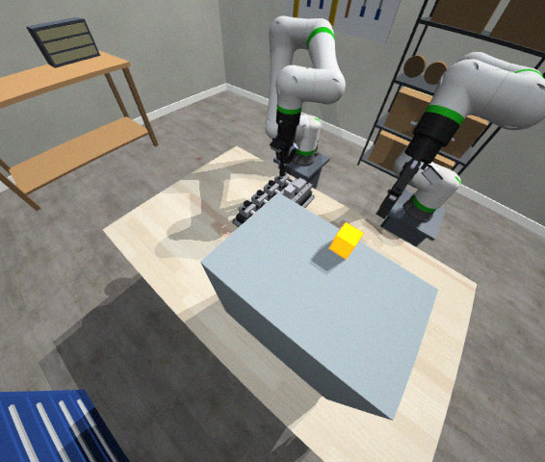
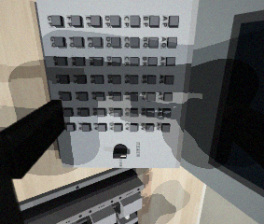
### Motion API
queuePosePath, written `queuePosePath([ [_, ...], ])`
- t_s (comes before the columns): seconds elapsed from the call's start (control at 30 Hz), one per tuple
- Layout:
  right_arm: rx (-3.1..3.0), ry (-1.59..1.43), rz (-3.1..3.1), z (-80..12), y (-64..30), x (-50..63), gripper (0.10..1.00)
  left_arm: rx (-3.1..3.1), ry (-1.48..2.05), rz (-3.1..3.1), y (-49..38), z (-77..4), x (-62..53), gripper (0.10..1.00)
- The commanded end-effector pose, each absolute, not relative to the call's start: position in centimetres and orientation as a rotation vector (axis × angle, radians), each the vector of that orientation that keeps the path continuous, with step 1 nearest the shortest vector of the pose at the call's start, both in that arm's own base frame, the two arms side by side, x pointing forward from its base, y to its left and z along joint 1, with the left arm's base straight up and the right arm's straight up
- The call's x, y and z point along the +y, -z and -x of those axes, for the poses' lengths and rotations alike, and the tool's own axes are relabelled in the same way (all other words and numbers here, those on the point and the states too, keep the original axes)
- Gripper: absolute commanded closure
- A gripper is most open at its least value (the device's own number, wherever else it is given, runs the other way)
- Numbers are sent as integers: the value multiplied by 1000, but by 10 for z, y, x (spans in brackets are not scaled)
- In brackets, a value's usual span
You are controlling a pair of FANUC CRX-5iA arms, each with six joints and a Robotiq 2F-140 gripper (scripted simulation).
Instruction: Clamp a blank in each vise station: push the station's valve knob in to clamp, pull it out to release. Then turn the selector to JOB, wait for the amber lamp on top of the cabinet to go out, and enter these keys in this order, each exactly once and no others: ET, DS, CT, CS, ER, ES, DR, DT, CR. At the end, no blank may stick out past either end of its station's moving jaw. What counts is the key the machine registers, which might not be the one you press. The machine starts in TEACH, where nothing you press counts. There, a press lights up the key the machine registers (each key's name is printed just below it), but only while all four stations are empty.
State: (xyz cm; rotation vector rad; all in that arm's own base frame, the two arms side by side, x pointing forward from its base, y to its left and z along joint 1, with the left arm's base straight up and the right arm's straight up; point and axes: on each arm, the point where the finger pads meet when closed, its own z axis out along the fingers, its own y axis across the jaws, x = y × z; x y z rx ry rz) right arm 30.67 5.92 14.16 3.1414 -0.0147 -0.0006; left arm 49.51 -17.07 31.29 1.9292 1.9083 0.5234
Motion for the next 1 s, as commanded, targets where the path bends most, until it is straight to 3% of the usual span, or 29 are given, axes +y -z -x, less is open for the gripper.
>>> queuePosePath([
  [0.0,-15,-1,-3142,-307,-138,59,999,1907,-524,-1928,-314,-495,-171,98],
  [0.97,-15,-1,-3142,-307,-171,59,999,1907,-524,-1928,-314,-495,-171,98],
])
